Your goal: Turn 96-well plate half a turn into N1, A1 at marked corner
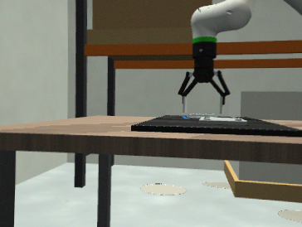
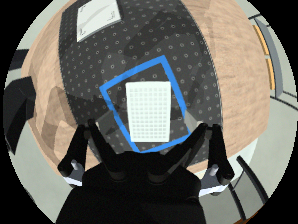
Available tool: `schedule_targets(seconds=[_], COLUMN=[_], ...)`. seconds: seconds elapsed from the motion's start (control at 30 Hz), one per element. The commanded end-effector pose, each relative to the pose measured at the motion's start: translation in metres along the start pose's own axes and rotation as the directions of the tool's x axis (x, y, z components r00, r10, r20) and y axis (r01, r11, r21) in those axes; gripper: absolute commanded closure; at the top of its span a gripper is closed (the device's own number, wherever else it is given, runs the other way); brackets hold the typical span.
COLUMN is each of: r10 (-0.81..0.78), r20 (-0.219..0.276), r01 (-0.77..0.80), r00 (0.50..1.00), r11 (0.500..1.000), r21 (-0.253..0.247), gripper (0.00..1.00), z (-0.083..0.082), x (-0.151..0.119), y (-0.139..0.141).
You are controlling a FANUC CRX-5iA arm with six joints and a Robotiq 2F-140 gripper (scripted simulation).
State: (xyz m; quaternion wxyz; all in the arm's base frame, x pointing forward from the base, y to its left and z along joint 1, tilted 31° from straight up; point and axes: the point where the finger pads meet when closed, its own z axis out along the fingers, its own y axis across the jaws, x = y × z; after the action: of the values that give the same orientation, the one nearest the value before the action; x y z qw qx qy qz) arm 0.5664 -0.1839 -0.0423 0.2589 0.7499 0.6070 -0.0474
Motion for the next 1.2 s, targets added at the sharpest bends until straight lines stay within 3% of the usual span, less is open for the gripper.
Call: schedule_targets(seconds=[0.0, 0.3, 0.47, 1.17], r10=[0.0, 0.0, 0.0, 0.0], r20=[0.0, 0.0, 0.0, 0.0], r01=[0.0, 0.0, 0.0, 0.0], r00=[1.0, 1.0, 1.0, 1.0], r11=[1.0, 1.0, 1.0, 1.0], r21=[0.0, 0.0, 0.0, 0.0], gripper=[0.0, 0.0, 0.0, 0.0], z=[0.0, 0.0, -0.008, -0.059], x=[0.0, 0.0, 0.0, 0.0], y=[0.0, 0.0, 0.0, 0.0])
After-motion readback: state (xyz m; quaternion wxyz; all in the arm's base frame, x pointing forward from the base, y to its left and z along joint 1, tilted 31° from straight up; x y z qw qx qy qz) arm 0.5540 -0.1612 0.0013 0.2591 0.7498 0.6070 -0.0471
